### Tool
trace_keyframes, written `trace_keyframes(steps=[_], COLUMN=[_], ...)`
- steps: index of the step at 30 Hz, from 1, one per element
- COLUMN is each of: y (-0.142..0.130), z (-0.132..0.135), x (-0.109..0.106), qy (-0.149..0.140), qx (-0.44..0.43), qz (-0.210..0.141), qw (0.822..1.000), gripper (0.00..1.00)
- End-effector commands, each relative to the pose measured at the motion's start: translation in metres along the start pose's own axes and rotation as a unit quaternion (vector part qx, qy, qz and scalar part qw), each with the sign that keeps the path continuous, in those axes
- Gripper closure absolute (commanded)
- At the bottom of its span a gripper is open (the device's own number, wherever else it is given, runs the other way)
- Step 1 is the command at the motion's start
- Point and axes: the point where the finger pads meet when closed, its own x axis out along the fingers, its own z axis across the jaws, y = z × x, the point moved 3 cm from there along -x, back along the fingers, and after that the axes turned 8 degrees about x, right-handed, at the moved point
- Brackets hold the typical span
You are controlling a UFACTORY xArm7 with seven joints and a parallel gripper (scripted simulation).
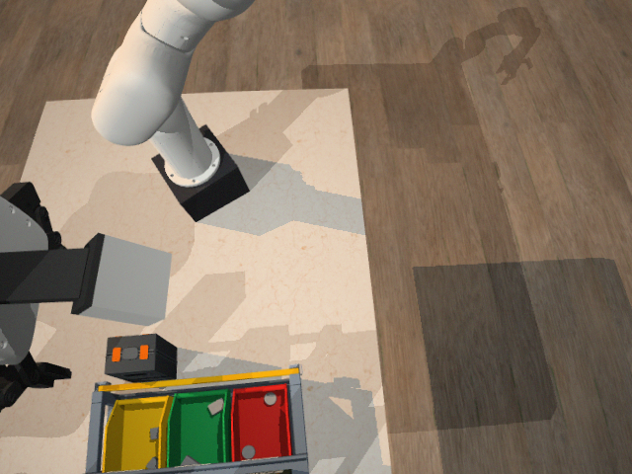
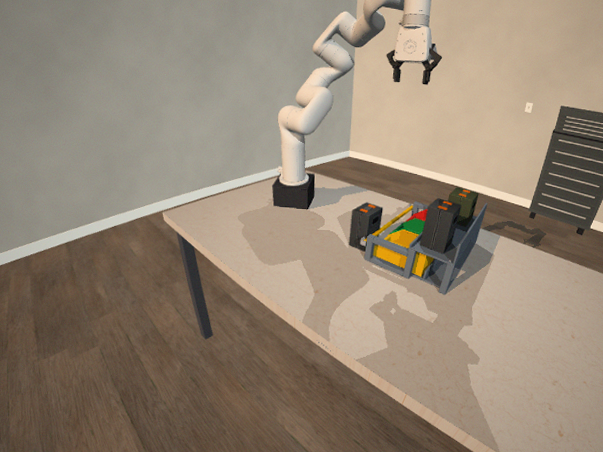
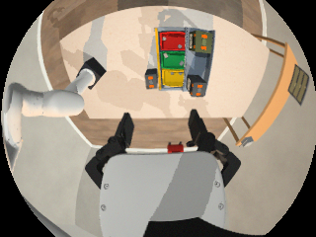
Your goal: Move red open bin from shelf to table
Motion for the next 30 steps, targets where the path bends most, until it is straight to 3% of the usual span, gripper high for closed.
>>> trace_keyframes(steps=[1, 30], y=[-0.0001, 0.0017], z=[-0.0004, -0.0036], x=[-0.0013, -0.0013], qy=[-0.002, -0.002], qx=[0.000, 0.000], qz=[0.000, 0.000], qw=[1.000, 1.000], gripper=[0.00, 0.00])
